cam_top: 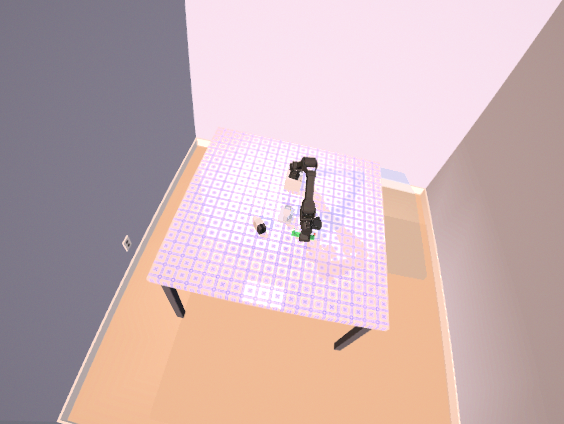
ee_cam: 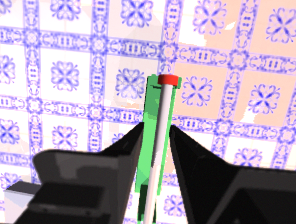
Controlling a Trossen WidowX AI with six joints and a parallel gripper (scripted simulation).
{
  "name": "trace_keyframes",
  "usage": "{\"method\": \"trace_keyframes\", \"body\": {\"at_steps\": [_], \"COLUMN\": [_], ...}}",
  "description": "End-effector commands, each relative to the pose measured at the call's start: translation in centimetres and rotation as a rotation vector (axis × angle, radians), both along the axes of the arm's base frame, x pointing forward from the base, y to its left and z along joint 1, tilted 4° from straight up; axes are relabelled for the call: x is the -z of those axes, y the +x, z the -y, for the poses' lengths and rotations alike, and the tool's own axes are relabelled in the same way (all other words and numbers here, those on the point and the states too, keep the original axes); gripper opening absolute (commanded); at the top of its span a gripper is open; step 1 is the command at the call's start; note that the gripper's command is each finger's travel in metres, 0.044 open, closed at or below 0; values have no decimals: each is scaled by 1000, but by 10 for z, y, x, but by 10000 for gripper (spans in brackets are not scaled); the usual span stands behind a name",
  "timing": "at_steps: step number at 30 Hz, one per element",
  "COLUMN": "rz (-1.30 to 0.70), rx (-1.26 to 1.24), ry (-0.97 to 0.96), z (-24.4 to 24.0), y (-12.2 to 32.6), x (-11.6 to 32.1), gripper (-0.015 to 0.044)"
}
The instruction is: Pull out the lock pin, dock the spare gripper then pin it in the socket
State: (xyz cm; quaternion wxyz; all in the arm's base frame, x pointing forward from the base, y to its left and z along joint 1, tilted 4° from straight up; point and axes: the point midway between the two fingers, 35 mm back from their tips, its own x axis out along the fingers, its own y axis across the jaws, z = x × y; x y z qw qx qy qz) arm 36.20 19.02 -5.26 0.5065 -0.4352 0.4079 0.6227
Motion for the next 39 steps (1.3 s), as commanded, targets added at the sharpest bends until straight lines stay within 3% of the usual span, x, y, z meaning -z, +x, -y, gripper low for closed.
{"method": "trace_keyframes", "body": {"at_steps": [1, 10, 39], "rz": [1, -9, -107], "rx": [0, 0, 5], "ry": [0, -3, -42], "z": [0, 1, 12], "y": [0, -2, -24], "x": [0, -14, -67], "gripper": [210, 440, 440]}}
